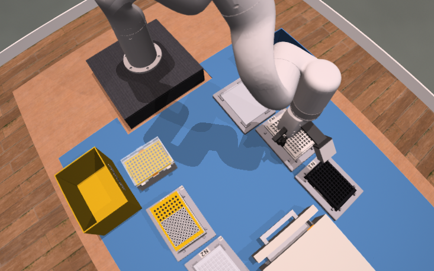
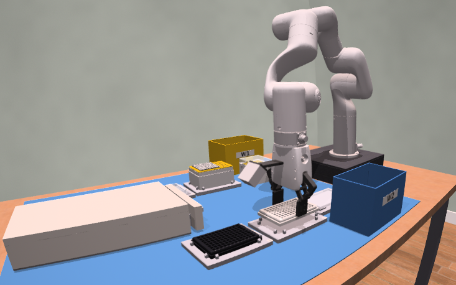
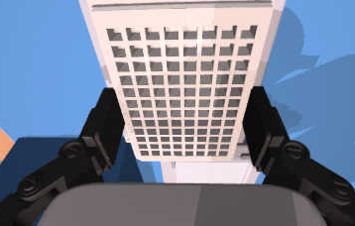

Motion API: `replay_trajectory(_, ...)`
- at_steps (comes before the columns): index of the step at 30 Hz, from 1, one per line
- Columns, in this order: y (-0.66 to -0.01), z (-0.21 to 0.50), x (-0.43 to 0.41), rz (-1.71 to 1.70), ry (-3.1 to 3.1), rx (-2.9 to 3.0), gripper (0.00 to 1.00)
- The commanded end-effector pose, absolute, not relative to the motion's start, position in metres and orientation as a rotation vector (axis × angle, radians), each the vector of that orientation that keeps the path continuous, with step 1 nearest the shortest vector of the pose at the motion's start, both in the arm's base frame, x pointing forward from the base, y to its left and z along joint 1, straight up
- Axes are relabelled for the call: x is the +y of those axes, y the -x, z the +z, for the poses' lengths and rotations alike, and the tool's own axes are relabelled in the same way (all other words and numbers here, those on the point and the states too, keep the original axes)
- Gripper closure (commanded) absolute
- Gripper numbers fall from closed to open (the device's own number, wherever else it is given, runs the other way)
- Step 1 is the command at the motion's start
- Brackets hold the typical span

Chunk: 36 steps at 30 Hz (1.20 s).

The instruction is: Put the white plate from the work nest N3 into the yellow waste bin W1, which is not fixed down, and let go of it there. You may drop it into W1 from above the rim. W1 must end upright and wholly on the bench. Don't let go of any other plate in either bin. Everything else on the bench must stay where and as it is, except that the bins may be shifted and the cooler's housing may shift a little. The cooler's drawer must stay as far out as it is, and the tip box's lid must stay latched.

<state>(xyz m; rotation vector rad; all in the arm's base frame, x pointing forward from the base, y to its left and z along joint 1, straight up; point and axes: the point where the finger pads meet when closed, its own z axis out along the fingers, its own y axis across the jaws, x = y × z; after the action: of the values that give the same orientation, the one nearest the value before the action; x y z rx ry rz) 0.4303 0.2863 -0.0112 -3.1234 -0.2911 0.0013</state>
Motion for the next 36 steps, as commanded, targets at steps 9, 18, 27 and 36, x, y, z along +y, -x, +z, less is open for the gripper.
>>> replay_trajectory(9,-0.432,-0.001,0.287,-0.005,3.121,-0.291,1.0)
replay_trajectory(18,-0.432,0.012,0.287,-0.005,3.121,-0.291,1.0)
replay_trajectory(27,-0.432,0.026,0.287,-0.005,3.121,-0.291,1.0)
replay_trajectory(36,-0.432,0.037,0.287,-0.005,3.121,-0.291,1.0)
